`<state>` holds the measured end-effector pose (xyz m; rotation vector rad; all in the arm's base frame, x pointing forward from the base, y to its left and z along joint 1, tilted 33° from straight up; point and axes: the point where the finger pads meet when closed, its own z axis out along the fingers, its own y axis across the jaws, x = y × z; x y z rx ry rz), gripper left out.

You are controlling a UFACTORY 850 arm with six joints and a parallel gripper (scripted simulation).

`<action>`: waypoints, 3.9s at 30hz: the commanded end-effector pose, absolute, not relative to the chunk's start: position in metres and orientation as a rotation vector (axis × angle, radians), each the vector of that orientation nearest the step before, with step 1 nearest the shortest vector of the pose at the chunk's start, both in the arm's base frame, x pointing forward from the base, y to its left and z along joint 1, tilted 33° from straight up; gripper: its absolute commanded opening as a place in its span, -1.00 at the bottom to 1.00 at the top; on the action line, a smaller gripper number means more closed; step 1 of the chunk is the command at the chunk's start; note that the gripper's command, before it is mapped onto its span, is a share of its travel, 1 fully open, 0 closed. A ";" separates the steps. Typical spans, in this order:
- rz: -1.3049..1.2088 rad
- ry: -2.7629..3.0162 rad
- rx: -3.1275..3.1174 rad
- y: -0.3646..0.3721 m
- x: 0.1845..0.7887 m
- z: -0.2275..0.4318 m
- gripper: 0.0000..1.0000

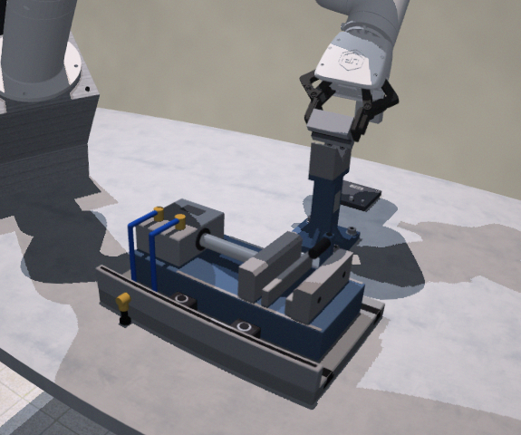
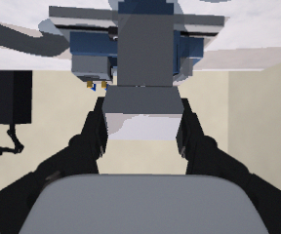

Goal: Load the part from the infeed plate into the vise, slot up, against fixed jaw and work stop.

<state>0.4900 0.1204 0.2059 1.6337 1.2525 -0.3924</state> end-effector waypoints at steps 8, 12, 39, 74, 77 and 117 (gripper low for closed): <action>-0.391 1.252 1.634 0.119 0.495 0.199 -1.00; -0.391 1.252 1.634 0.118 0.496 0.197 -1.00; -0.391 1.252 1.634 0.117 0.499 0.191 -1.00; -0.391 1.252 1.634 0.117 0.499 0.191 0.78; -0.391 1.252 1.634 0.117 0.499 0.191 0.78; -0.391 1.252 1.634 0.117 0.499 0.191 0.78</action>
